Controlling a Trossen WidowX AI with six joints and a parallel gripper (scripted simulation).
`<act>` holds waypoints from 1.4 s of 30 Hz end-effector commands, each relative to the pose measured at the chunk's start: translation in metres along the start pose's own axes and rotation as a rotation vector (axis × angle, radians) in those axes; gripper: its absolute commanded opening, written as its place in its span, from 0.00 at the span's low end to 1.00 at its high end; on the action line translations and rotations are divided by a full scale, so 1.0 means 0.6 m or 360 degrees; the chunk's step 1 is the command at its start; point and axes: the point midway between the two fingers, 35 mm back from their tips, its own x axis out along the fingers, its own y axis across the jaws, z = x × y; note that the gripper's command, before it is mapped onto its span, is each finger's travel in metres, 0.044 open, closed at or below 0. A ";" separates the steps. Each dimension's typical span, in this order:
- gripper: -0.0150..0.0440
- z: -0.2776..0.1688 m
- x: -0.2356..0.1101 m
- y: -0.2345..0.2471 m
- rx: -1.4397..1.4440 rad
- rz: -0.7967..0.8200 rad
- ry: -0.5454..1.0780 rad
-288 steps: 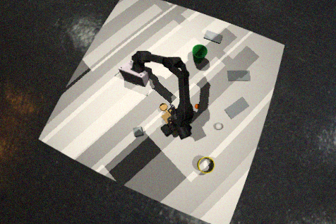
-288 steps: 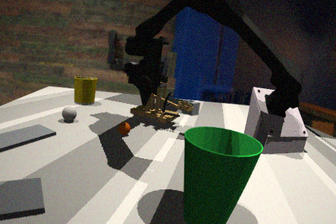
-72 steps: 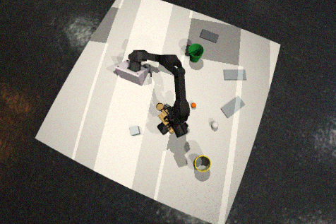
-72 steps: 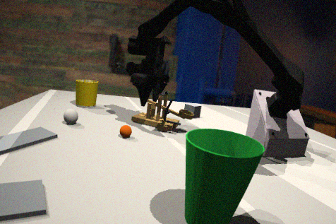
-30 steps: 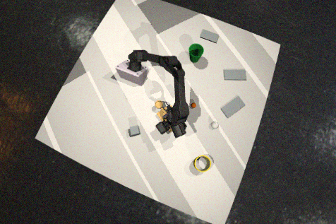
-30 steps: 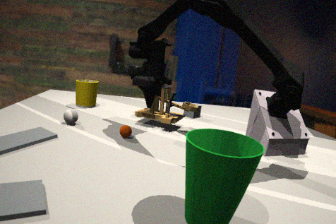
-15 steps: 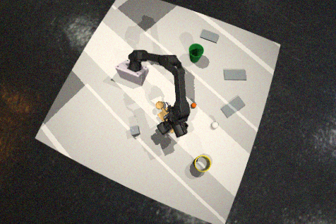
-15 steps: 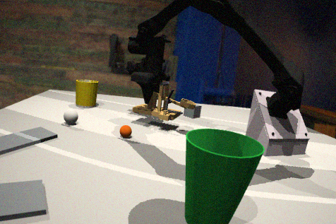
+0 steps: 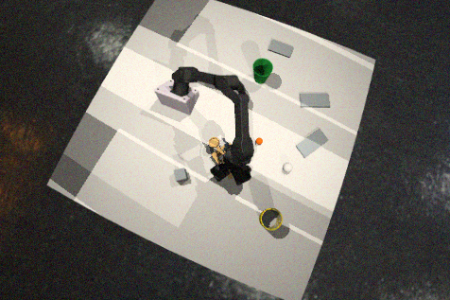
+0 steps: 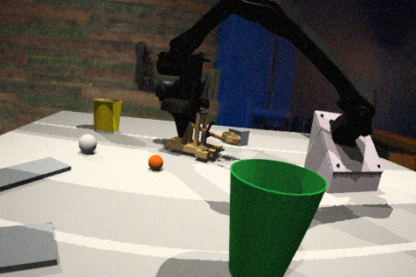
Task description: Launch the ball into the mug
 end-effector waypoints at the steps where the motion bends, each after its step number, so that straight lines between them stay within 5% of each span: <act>1: 0.25 0.001 0.006 -0.003 0.0018 0.0011 -0.0010; 11: 0.25 0.000 0.013 0.000 0.0003 0.0002 0.0000; 24: 0.83 0.000 0.013 0.000 0.0003 0.0002 0.0000; 28: 1.00 0.006 -0.054 -0.002 0.0006 -0.0003 -0.0003; 32: 1.00 -0.001 -0.149 -0.003 0.0009 -0.0006 -0.0001; 39: 1.00 0.002 -0.134 -0.010 0.0030 0.0006 -0.0009; 42: 1.00 0.001 -0.170 -0.011 0.0028 0.0003 -0.0020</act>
